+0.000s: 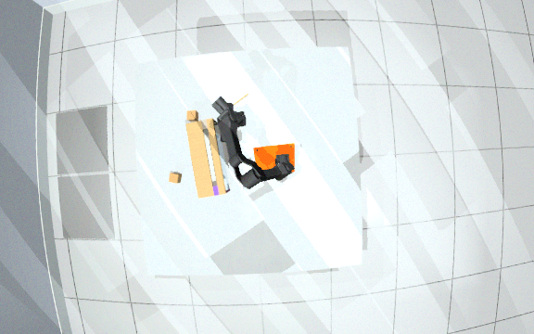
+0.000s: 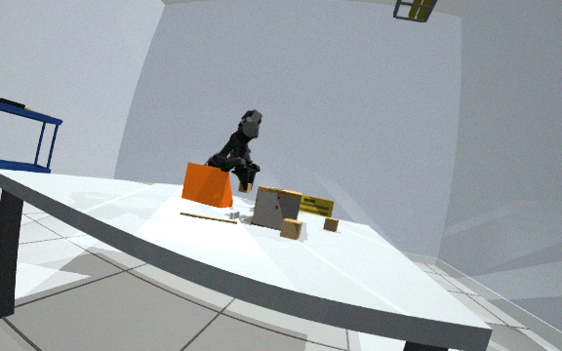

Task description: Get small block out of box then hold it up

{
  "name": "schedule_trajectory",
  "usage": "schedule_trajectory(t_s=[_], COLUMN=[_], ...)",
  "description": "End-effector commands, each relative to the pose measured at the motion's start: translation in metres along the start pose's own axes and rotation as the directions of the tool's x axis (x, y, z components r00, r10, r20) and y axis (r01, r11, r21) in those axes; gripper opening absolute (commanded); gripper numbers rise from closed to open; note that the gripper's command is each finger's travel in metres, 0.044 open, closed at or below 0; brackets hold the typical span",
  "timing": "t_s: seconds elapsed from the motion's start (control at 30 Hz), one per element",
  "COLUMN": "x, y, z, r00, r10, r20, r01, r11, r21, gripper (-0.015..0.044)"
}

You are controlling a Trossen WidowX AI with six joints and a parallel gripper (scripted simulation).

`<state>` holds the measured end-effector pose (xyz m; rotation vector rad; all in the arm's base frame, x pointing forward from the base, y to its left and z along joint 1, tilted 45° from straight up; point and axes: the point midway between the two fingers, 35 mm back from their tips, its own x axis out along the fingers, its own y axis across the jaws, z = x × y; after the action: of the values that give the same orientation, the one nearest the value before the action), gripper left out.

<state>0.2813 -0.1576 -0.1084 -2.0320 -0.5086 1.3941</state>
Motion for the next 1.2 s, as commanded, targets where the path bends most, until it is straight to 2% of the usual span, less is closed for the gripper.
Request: schedule_trajectory(t_s=[0.0,0.8,1.17], x=[-0.016,-0.082,-0.083], y=[-0.007,-0.053,-0.054], z=[0.001,0.024,0.024], r00=[0.999,0.977,0.976], r10=[0.035,0.212,0.217], r20=[-0.003,-0.025,-0.025], r01=[-0.034,-0.181,-0.184], r11=[0.997,0.885,0.879], r21=[0.070,0.430,0.439], gripper=[0.0000,0.0000,0.0000])
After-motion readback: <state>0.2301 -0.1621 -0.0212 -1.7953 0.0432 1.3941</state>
